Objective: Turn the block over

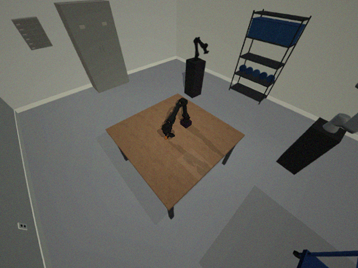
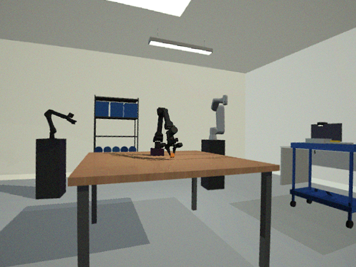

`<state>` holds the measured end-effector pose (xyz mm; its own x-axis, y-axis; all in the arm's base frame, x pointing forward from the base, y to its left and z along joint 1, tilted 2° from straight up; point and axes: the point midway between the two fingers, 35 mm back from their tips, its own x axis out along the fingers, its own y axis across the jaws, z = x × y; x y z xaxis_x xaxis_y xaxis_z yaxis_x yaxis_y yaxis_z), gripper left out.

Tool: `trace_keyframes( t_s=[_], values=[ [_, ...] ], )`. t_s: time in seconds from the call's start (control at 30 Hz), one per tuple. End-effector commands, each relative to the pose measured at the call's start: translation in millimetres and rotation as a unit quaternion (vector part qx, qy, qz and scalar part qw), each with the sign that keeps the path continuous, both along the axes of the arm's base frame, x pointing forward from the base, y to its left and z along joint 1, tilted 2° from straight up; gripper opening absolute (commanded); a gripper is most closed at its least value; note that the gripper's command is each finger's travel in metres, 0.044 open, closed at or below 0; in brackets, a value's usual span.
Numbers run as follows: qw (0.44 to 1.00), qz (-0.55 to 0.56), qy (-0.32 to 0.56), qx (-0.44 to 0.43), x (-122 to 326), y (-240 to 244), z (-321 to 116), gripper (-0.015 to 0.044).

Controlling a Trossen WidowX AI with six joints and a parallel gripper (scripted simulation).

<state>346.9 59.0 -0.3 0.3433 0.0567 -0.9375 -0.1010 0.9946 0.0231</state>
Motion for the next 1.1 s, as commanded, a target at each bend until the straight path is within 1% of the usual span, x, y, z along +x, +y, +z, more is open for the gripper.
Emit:
trace_keyframes(
  t_s=[0.0,0.23,0.33,0.7,1.07],
  values=[
    [1.000,-0.004,-0.025,0.002,-4.3,-1.0,-1.4,0.0000],
    [0.997,-0.006,-0.078,0.008,-8.3,-1.5,0.3,0.0000],
    [0.996,-0.006,-0.084,0.009,-8.5,-1.6,0.1,0.0000],
    [0.988,-0.006,-0.154,0.014,2.3,0.7,-21.7,0.0000],
    [0.974,-0.008,-0.227,0.021,3.3,1.3,-34.1,0.0000]
  ],
)
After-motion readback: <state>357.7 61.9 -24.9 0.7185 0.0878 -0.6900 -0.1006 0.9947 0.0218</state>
